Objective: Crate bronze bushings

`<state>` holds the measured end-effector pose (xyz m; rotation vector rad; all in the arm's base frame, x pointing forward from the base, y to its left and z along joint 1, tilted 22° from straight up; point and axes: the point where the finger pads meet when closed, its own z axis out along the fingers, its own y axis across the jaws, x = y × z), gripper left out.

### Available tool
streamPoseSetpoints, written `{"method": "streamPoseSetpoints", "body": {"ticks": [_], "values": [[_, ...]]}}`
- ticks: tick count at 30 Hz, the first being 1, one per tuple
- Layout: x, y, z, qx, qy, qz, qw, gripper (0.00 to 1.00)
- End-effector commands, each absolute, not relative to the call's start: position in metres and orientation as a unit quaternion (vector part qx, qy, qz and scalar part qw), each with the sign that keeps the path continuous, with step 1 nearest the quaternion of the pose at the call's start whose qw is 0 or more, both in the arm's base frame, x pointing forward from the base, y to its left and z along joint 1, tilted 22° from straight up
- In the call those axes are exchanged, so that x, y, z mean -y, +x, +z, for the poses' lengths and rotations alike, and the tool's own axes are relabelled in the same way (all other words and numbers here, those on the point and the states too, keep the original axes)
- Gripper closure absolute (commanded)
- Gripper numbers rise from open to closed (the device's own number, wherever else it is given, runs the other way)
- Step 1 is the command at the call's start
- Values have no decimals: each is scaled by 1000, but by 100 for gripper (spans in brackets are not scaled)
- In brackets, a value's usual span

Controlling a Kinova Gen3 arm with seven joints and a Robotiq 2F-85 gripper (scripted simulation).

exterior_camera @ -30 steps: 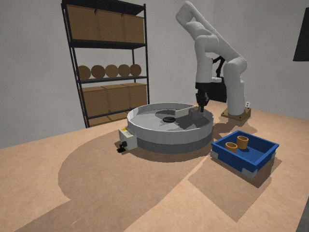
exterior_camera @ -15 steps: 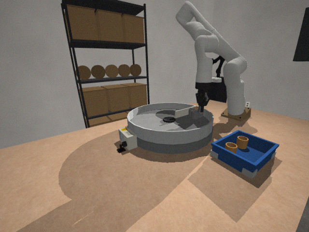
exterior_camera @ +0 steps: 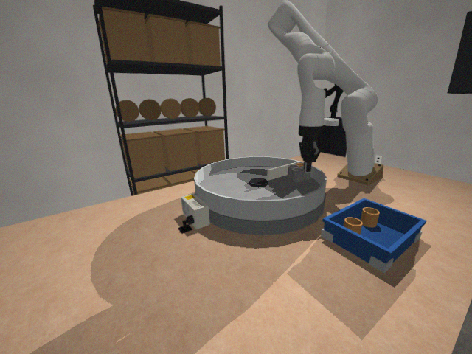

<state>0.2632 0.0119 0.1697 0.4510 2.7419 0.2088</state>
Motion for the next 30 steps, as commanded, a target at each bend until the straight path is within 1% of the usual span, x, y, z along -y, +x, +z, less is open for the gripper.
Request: {"method": "streamPoseSetpoints", "body": {"ticks": [1, 30], "values": [[-13, 264, 170, -969, 156, 72, 178, 100], [-12, 259, 181, -969, 156, 72, 178, 100]]}}
